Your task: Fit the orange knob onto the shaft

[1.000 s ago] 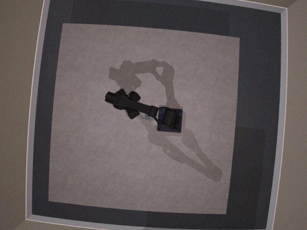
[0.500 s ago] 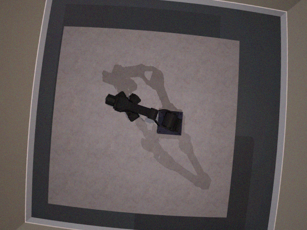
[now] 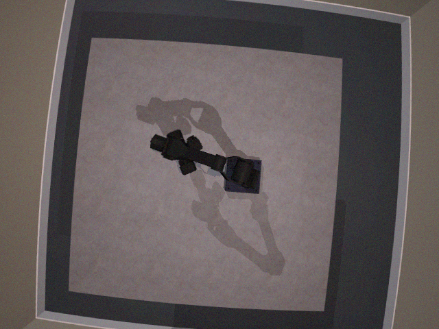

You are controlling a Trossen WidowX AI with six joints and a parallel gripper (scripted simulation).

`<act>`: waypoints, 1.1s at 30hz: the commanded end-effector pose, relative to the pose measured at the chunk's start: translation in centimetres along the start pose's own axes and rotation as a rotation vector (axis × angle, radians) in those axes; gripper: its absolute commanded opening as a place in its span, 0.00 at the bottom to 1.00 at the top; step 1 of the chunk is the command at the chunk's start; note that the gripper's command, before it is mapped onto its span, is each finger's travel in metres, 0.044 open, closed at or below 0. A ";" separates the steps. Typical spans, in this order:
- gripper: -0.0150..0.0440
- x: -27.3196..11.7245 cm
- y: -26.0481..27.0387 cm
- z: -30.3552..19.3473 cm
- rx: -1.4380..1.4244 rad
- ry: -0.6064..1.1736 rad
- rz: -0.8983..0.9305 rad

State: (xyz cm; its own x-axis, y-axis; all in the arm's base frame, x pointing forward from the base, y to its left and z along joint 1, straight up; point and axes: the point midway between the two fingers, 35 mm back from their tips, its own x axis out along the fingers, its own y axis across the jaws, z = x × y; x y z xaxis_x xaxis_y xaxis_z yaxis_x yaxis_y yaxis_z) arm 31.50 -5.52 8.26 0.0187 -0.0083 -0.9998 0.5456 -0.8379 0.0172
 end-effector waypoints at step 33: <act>0.25 1.2 0.0 0.1 0.019 0.001 0.003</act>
State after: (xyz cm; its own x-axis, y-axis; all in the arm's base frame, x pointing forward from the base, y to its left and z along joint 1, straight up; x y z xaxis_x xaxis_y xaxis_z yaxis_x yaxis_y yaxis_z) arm 31.44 -5.51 7.37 0.0228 -0.0091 -0.9997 0.5293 -0.8482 0.0198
